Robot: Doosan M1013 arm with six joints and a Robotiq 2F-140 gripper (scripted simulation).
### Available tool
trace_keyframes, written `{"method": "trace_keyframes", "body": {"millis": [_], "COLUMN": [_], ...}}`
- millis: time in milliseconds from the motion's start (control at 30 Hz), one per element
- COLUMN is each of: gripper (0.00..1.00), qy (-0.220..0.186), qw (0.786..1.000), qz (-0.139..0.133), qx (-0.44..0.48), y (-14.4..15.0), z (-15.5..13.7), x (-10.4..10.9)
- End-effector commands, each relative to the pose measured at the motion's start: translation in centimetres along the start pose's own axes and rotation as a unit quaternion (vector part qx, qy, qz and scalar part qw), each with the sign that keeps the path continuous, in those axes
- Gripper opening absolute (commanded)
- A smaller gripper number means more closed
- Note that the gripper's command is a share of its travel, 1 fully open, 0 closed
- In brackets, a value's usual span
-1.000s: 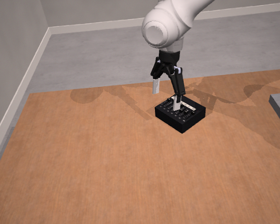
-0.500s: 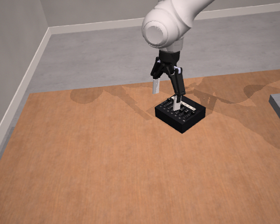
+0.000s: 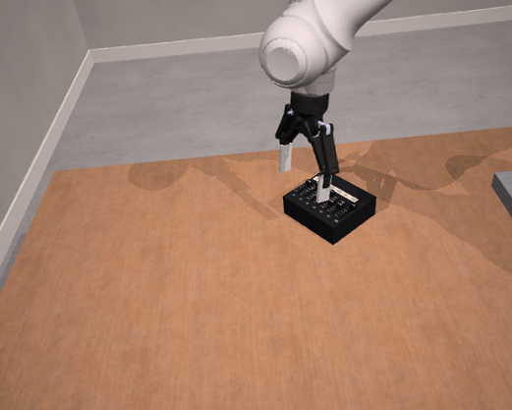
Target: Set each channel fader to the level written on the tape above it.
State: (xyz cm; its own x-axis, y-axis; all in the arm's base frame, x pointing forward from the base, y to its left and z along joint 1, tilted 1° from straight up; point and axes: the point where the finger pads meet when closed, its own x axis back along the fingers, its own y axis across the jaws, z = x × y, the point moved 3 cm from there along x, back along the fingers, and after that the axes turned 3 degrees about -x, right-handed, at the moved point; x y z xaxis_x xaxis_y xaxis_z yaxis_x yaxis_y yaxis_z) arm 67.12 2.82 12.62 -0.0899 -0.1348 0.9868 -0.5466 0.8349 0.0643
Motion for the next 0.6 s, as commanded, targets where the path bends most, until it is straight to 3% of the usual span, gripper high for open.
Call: {"method": "trace_keyframes", "body": {"millis": [0, 100, 200, 367, 500, 567], "gripper": [1.00, 1.00, 1.00, 1.00, 1.00, 1.00], "qy": [0.000, 0.003, 0.017, 0.048, 0.072, 0.072], "qw": [1.000, 1.000, 0.993, 0.957, 0.914, 0.914], "qz": [0.000, 0.001, 0.004, 0.004, 0.001, 0.001], "qx": [0.000, 0.020, 0.116, 0.286, 0.399, 0.399], "y": [0.0, 0.0, 0.0, -0.3, -0.5, -0.5], "z": [0.0, 0.2, 1.2, 4.3, 6.0, 6.0], "x": [0.0, 0.2, 1.3, 4.6, 6.4, 6.4]}}
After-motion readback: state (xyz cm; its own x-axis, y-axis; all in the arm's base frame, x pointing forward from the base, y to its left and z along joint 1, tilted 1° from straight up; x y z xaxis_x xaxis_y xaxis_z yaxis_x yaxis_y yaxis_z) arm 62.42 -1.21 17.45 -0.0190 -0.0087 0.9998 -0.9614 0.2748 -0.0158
